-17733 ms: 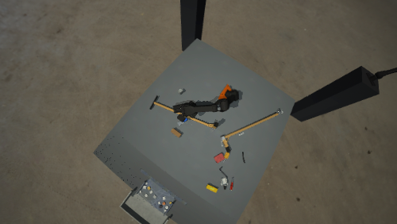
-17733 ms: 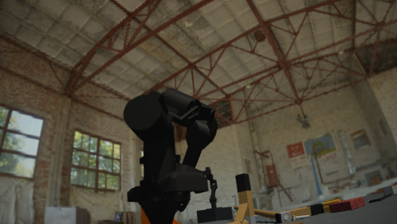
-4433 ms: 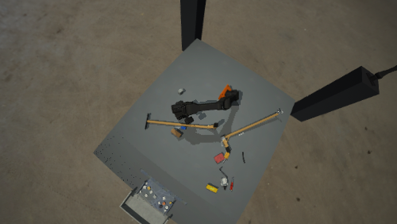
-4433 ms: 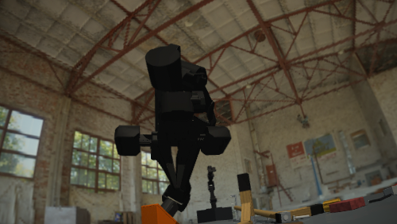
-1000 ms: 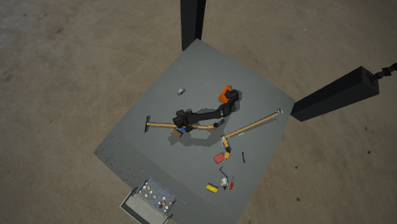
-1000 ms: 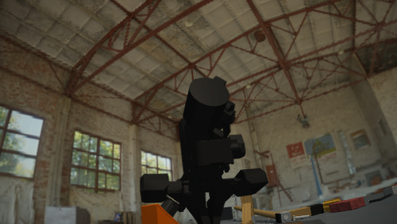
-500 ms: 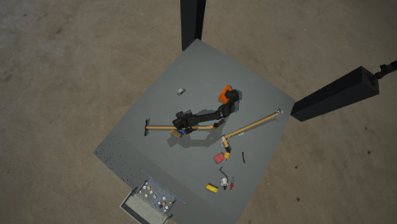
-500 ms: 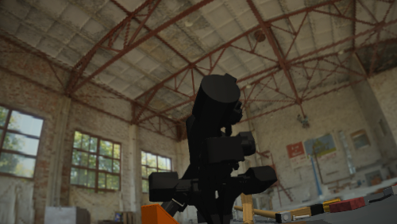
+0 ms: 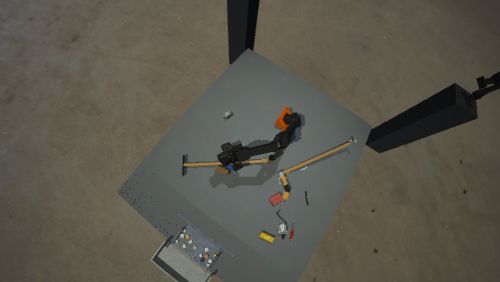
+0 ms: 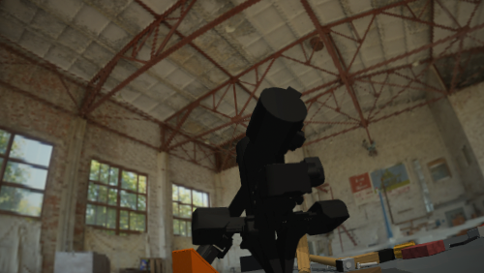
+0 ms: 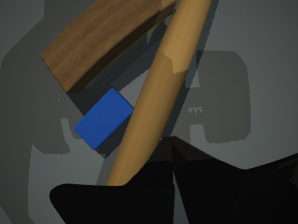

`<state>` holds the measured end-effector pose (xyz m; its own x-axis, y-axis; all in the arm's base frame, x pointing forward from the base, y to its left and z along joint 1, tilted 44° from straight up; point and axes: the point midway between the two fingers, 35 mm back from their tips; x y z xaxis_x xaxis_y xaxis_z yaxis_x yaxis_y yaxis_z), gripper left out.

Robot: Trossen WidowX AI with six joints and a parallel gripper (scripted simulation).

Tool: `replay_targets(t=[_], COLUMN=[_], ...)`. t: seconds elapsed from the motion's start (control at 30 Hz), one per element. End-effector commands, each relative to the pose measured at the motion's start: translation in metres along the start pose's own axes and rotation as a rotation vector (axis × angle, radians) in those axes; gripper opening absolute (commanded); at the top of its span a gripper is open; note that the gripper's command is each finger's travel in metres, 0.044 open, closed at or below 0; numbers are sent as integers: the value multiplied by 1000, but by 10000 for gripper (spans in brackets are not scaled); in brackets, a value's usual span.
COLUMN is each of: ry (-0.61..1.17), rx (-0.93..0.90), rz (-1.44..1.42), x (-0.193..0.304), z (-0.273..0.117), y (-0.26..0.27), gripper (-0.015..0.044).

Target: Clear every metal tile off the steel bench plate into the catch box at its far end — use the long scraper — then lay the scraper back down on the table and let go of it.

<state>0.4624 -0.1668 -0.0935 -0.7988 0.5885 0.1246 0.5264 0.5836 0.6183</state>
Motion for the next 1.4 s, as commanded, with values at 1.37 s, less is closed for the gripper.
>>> replay_targets(t=[1.37], ry=[-15], rx=[-6], rz=[-17], x=[-18], z=[-9], y=[33], gripper=[0])
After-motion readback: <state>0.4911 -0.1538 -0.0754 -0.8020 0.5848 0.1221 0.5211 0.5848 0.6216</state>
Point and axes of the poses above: the point midway between the two fingers, 35 mm back from their tips, its own z axis out along the fingers, its own y axis across the jaws, x = y × z, and after that the axes turned 3 degrees about z, right-handed
